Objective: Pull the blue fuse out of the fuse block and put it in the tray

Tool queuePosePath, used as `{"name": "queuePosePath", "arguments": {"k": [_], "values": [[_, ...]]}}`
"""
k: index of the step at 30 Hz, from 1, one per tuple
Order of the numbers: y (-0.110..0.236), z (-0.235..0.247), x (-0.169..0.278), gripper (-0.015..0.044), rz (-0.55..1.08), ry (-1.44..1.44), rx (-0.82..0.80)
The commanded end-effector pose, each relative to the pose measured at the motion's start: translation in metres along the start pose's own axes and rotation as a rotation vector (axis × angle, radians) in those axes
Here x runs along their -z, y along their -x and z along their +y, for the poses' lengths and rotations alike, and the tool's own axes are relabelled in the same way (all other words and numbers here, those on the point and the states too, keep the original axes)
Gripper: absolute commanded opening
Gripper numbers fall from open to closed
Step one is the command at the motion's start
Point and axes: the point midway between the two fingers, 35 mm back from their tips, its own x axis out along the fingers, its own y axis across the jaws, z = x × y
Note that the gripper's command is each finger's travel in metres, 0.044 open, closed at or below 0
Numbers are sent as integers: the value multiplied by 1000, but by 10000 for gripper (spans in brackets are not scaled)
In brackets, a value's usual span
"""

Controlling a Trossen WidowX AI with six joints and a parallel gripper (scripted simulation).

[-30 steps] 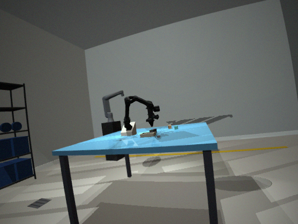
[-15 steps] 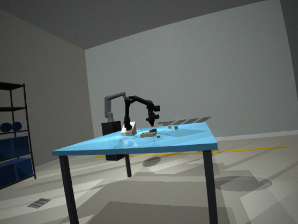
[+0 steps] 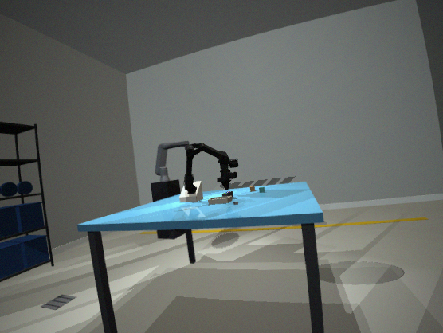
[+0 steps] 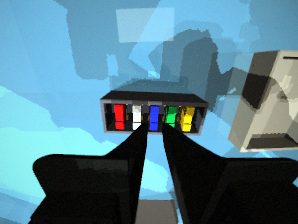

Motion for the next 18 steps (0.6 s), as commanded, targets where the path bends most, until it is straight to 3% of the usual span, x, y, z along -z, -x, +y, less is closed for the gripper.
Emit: {"name": "queuePosePath", "arguments": {"k": [1, 18], "values": [[-5, -1, 0, 71, -1, 3, 4], [-14, 0, 1, 71, -1, 3, 5]]}}
